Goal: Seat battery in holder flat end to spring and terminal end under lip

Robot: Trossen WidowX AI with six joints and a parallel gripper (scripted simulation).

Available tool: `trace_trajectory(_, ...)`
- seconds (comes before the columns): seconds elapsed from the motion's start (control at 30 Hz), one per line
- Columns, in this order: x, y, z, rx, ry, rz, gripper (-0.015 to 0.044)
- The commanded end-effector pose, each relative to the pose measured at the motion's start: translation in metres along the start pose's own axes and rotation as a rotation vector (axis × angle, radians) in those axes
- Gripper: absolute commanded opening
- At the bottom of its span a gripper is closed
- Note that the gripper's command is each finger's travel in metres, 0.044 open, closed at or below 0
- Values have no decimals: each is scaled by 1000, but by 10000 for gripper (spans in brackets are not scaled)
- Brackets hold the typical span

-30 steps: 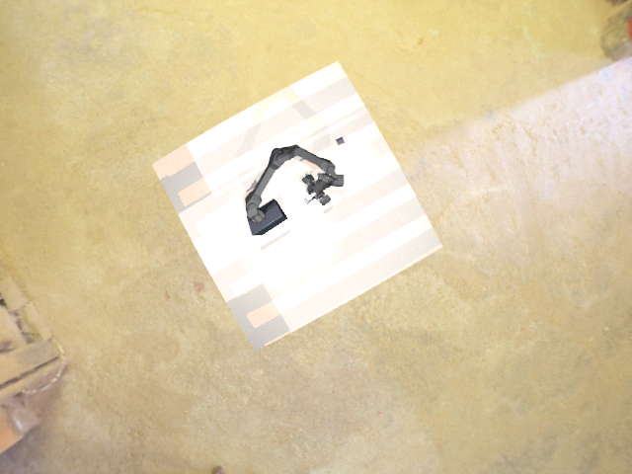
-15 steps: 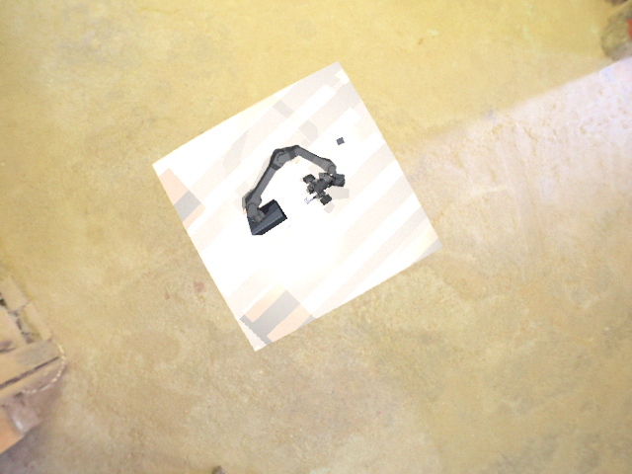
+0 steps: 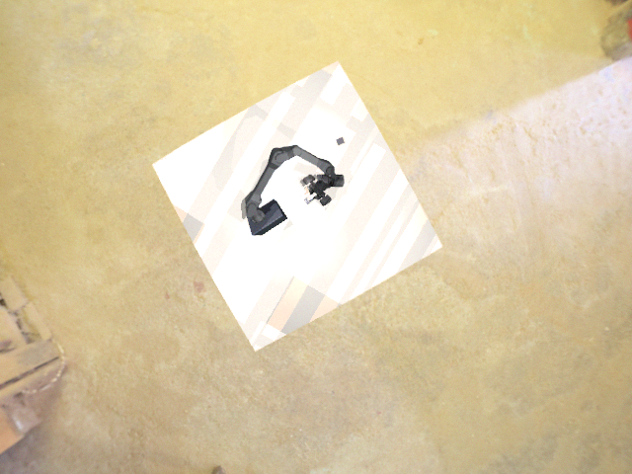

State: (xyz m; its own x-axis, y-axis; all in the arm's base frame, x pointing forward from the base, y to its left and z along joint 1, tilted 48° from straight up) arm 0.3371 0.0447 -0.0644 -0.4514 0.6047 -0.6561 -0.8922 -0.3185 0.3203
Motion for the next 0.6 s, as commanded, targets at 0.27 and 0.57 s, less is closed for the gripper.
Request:
trace_trajectory(0.27,2,-2,-3,1,9,-74,83)
trace_trajectory(0.57,4,0,-4,5,7,-114,83)
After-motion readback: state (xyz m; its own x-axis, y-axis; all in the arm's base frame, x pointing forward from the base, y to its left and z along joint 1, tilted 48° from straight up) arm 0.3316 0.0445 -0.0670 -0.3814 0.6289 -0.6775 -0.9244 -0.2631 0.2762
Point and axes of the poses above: the point midway between the two fingers, 35 mm back from their tips, its own x axis out along the fingers, its own z axis across the jaws, y = z × x, the point moved 4 cm from there along -x, back along the fingers, and after that the axes turned 7 degrees about x, right-handed, at the moved point
